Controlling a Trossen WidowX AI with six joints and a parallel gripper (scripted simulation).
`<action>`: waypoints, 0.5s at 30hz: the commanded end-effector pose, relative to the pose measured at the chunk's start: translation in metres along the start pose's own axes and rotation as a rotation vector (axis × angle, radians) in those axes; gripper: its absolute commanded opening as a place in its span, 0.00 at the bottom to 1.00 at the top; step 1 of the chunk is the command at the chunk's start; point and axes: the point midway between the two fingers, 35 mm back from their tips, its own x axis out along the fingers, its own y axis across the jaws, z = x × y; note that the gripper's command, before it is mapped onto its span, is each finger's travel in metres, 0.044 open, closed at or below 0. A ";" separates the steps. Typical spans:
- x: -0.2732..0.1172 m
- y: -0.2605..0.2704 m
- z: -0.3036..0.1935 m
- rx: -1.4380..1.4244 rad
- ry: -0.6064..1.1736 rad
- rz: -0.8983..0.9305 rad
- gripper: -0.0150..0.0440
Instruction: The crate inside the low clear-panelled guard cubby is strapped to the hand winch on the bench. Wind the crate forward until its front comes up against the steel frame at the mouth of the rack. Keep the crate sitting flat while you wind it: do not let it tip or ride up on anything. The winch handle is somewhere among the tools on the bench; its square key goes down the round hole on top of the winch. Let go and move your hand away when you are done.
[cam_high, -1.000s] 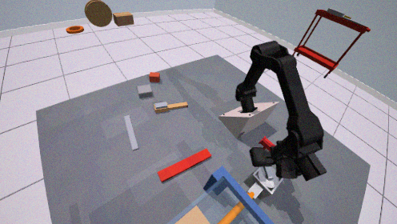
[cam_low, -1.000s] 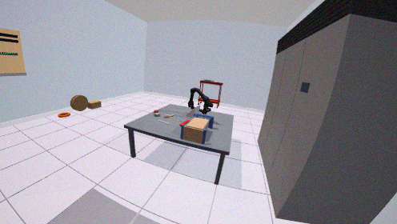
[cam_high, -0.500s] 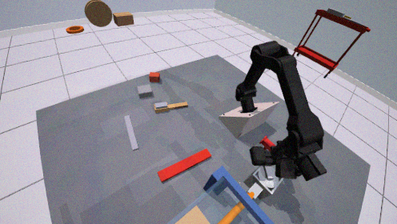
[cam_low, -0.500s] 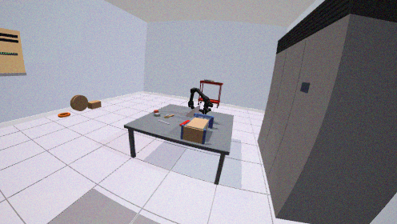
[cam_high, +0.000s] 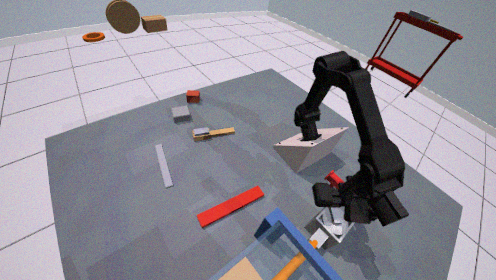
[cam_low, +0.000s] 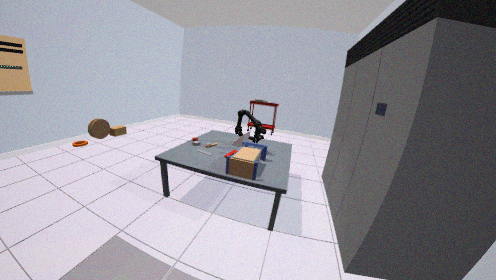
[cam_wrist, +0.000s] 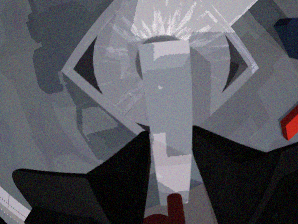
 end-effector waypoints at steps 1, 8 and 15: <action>0.001 -0.001 0.000 -0.001 0.001 -0.005 0.65; 0.001 -0.001 0.000 -0.001 0.001 -0.005 0.97; -0.016 -0.001 0.002 0.000 -0.008 -0.006 1.00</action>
